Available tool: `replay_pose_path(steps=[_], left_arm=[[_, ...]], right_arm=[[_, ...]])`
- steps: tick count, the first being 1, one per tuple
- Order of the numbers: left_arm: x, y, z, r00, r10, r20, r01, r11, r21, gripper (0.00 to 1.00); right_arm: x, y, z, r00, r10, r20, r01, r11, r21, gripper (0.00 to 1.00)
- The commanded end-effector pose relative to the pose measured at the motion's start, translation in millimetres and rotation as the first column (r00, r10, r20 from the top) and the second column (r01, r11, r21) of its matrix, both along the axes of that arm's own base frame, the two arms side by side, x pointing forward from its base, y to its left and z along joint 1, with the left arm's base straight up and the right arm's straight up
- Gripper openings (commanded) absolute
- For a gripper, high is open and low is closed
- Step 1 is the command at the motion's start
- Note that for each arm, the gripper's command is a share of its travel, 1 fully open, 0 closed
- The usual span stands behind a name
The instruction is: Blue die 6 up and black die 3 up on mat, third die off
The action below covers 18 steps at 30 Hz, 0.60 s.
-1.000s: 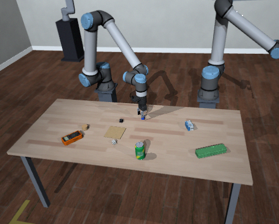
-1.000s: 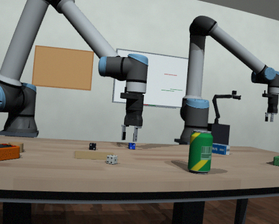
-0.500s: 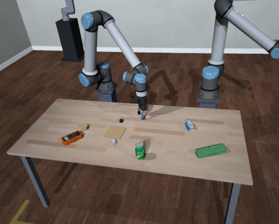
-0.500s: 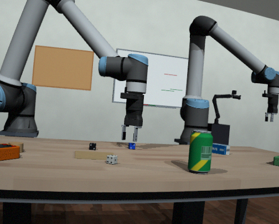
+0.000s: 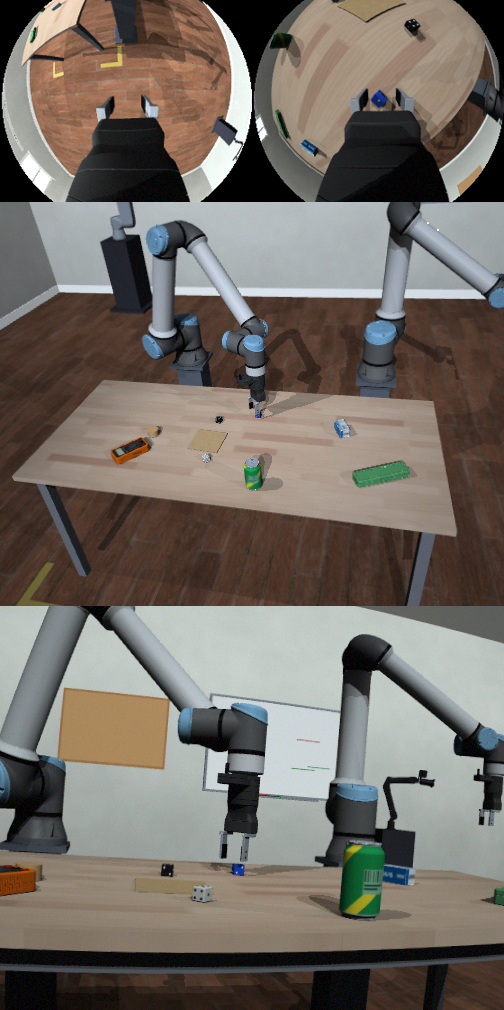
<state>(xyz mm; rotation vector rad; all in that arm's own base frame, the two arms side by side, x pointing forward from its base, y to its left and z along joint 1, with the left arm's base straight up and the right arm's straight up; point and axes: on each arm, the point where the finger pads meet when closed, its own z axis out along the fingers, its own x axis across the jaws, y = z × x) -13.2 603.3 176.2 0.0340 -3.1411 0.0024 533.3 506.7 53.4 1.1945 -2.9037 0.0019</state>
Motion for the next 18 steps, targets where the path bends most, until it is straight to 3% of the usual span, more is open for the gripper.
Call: replay_pose_path(steps=[1,14,18], left_arm=[[0,1,0.8,1.000,0.000,0.000,0.000,1.000,0.002,1.00],[0,1,0.8,1.000,0.000,0.000,0.000,1.000,0.002,1.00],[0,1,0.8,1.000,0.000,0.000,0.000,1.000,0.002,1.00]], right_arm=[[0,1,1.1,1.000,0.000,0.001,0.000,1.000,0.002,1.00],[0,1,7.7,1.000,0.000,0.001,0.000,1.000,0.002,1.00],[0,1,29.7,1.000,0.000,0.001,0.000,1.000,0.002,1.00]])
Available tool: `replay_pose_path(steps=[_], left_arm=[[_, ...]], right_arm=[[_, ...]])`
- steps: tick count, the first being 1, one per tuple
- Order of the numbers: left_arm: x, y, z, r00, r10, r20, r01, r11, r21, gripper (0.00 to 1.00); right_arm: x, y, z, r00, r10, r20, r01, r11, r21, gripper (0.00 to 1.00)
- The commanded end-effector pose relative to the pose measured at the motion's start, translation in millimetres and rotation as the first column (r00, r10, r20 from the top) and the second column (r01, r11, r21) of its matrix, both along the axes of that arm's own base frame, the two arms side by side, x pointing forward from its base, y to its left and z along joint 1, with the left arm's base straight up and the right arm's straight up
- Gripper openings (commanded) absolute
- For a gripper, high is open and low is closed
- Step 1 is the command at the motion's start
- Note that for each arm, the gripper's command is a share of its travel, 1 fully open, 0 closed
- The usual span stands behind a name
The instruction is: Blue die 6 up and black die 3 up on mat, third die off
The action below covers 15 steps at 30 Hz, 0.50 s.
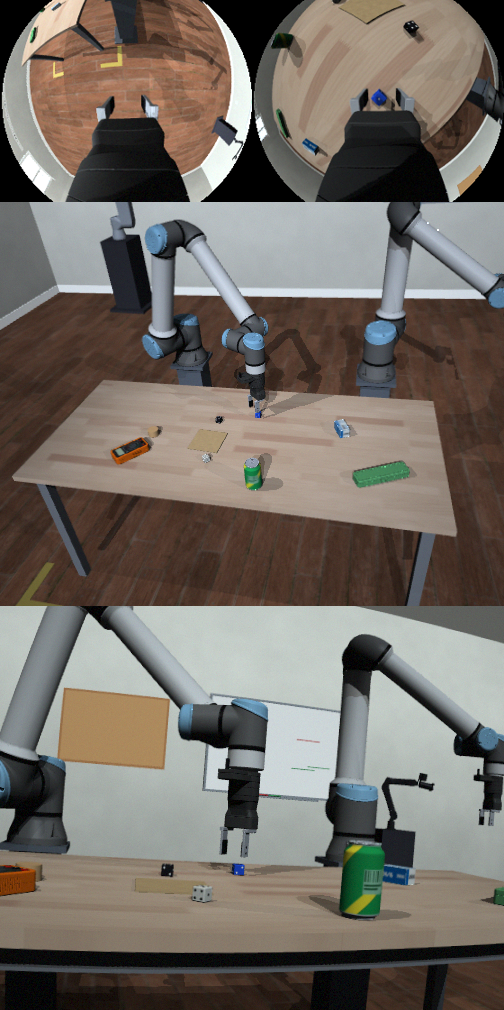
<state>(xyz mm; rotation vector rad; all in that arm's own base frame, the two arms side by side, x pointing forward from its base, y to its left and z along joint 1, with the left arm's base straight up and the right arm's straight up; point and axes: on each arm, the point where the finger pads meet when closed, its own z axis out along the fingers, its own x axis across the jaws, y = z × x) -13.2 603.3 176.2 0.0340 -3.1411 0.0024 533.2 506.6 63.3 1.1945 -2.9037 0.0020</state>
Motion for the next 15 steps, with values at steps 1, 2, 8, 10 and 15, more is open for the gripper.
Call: replay_pose_path(steps=[1,2,8,10,15], left_arm=[[0,1,0.8,1.000,0.000,0.000,0.000,1.000,0.002,1.00],[0,1,0.8,1.000,0.000,0.000,0.000,1.000,0.002,1.00],[0,1,0.8,1.000,0.000,0.000,0.000,1.000,0.002,1.00],[0,1,0.8,1.000,0.000,0.000,0.000,1.000,0.002,1.00],[0,1,0.8,1.000,0.000,0.000,0.000,1.000,0.002,1.00]], right_arm=[[1,1,27.4,1.000,0.000,0.001,0.000,1.000,0.002,1.00],[1,1,35.4,1.000,0.000,0.001,0.000,1.000,0.002,1.00],[1,1,80.5,1.000,0.000,0.001,0.000,1.000,0.002,1.00],[1,1,89.9,1.000,0.000,0.001,0.000,1.000,0.002,1.00],[1,1,96.2,1.000,0.000,0.001,0.000,1.000,0.002,1.00]])
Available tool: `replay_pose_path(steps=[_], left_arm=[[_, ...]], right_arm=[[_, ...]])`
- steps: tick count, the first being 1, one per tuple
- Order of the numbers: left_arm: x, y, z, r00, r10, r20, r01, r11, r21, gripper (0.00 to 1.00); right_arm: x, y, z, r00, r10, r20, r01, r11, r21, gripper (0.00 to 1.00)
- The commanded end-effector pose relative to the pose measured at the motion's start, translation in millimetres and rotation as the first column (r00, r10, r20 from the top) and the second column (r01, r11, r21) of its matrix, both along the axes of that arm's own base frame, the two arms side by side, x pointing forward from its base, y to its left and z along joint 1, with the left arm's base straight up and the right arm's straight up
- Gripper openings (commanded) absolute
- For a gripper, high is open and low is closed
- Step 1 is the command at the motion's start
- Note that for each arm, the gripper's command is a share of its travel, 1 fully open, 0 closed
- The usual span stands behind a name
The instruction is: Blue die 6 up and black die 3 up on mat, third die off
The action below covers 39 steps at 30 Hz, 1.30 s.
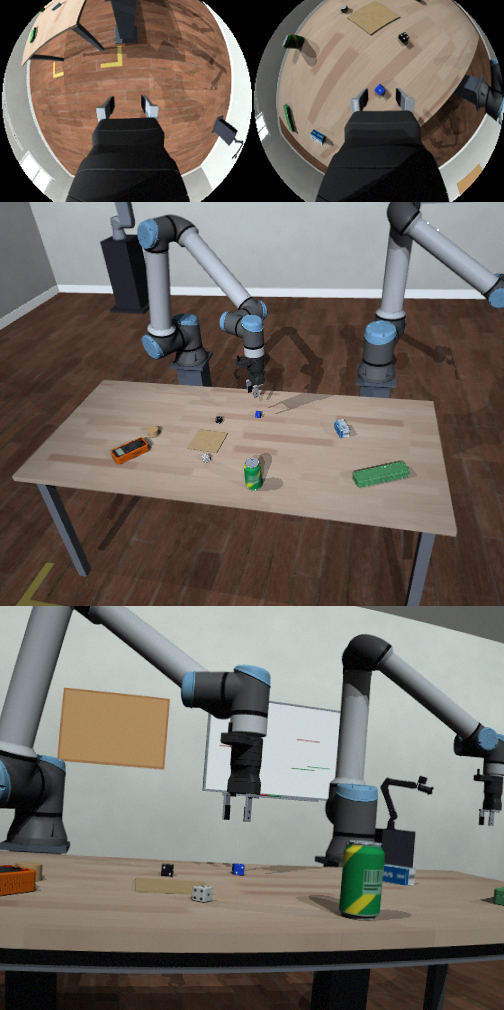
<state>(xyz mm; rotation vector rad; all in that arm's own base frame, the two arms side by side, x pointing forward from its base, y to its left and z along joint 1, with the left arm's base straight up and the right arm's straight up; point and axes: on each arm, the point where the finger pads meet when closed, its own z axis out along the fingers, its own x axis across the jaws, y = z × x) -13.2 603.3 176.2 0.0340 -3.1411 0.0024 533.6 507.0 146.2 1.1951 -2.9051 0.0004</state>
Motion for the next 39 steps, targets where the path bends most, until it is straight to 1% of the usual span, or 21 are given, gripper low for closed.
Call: replay_pose_path(steps=[1,15,18,24,30,32,35,39], left_arm=[[0.1,0.6,0.8,1.000,0.000,0.000,0.000,1.000,0.002,1.00],[0.1,0.6,0.8,1.000,0.000,0.000,0.000,1.000,0.002,1.00],[0.1,0.6,0.8,1.000,0.000,0.000,0.000,1.000,0.002,1.00],[0.1,0.6,0.8,1.000,0.000,0.000,0.000,1.000,0.002,1.00],[0.1,0.6,0.8,1.000,0.000,0.000,0.000,1.000,0.002,1.00],[0.1,0.6,0.8,1.000,0.000,0.000,0.000,1.000,0.002,1.00],[0.1,0.6,0.8,1.000,0.000,0.000,0.000,1.000,0.002,1.00],[0.1,0.6,0.8,1.000,0.000,0.000,0.000,1.000,0.002,1.00]], right_arm=[[0.1,0.5,13.7,1.000,0.000,0.000,0.000,1.000,0.000,1.00],[0.1,0.7,13.7,1.000,0.010,0.000,-0.010,1.000,0.000,1.00],[0.0,1.1,13.5,0.999,0.037,0.000,-0.037,0.999,0.000,1.00],[-0.5,3.1,12.4,0.988,0.153,0.000,-0.153,0.988,0.000,1.00],[-1.7,6.2,10.9,0.949,0.315,0.000,-0.315,0.949,0.000,1.00],[-1.7,6.2,10.9,0.949,0.315,0.000,-0.315,0.949,0.000,1.00],[-2.7,8.3,10.0,0.913,0.409,0.000,-0.409,0.913,0.000,1.00],[-4.0,10.4,9.1,0.868,0.497,0.000,-0.497,0.868,0.000,1.00]])
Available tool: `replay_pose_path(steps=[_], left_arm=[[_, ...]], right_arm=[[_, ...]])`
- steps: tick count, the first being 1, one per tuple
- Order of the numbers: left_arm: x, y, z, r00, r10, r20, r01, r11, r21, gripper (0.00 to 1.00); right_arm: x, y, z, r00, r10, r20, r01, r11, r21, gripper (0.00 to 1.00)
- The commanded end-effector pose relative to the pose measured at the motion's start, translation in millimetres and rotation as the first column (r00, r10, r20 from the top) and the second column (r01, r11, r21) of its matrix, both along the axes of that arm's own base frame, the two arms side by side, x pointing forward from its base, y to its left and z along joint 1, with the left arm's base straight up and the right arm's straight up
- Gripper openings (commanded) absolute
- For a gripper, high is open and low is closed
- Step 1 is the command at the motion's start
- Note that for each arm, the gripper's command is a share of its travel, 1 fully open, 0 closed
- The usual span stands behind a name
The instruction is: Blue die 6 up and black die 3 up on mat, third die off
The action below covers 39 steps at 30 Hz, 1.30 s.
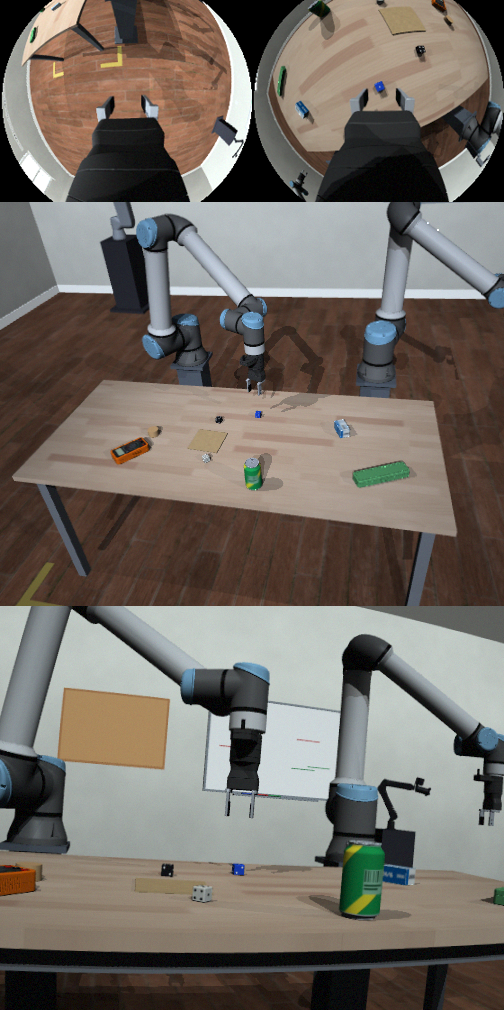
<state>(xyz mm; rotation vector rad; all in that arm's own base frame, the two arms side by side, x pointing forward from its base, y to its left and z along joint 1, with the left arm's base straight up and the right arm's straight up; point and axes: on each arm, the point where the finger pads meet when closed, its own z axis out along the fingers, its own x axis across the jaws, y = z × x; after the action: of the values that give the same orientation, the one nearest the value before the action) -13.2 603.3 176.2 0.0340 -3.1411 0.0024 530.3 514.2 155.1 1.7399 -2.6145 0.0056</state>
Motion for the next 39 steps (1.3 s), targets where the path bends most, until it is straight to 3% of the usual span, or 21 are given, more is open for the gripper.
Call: replay_pose_path(steps=[1,8,15,39], left_arm=[[0.1,0.6,0.8,1.000,0.000,0.000,0.000,1.000,0.002,1.00],[0.1,0.6,0.8,1.000,0.000,0.000,0.000,1.000,0.002,1.00],[0.1,0.6,0.8,1.000,0.000,0.000,0.000,1.000,0.002,1.00],[0.1,0.6,0.8,1.000,0.000,0.000,0.000,1.000,0.002,1.00]], right_arm=[[-1.0,3.6,-0.1,0.989,0.151,-0.001,-0.151,0.989,0.003,1.00],[-3.6,7.2,-1.5,0.952,0.307,-0.001,-0.307,0.952,0.003,1.00],[-4.7,8.4,-2.0,0.933,0.360,-0.001,-0.360,0.933,0.003,1.00],[-4.8,8.6,-2.2,0.930,0.367,-0.001,-0.367,0.930,0.003,1.00]])
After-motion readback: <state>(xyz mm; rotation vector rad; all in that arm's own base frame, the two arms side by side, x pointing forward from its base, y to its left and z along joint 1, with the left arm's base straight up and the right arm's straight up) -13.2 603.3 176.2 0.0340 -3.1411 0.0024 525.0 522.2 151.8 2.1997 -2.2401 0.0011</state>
